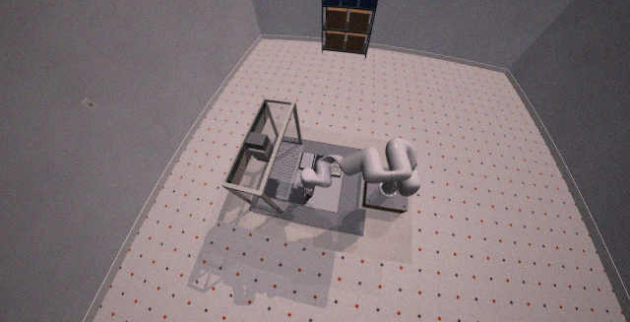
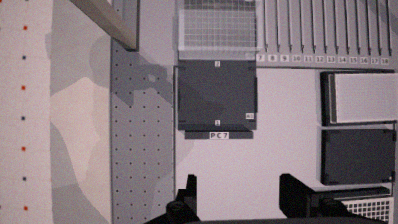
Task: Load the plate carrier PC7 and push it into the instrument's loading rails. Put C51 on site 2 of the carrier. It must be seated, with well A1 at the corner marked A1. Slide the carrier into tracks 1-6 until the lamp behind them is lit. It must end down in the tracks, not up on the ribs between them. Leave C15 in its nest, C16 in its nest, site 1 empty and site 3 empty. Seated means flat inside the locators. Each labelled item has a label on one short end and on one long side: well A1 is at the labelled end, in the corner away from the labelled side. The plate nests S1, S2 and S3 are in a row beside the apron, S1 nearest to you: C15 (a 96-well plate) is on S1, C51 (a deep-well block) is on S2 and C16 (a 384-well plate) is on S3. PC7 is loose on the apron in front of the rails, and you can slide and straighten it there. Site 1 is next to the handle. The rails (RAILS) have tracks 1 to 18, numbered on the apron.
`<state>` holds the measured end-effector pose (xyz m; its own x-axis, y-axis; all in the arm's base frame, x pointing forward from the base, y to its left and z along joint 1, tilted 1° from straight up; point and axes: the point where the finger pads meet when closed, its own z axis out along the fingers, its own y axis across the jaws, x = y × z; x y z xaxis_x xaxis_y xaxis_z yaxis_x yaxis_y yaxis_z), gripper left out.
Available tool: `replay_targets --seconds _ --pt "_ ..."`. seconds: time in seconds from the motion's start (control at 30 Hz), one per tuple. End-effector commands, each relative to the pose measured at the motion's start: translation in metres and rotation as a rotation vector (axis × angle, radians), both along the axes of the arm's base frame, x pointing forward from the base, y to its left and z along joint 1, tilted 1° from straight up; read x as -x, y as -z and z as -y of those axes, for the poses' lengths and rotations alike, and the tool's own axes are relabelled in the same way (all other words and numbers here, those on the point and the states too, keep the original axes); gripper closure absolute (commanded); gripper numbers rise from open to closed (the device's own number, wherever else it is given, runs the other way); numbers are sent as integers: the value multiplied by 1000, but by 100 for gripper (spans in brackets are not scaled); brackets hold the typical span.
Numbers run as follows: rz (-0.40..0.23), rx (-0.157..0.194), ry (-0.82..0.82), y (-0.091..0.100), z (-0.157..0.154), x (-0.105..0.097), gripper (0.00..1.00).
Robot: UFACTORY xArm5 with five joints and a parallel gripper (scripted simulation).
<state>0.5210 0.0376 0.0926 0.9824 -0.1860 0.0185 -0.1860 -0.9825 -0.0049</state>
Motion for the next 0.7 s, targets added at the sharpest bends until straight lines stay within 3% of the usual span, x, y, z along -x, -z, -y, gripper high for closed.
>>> replay_targets --seconds 0.0,0.67 --pt "4 0 0 -6 0 -1 19" --pt "4 0 0 -11 0 -1 19"
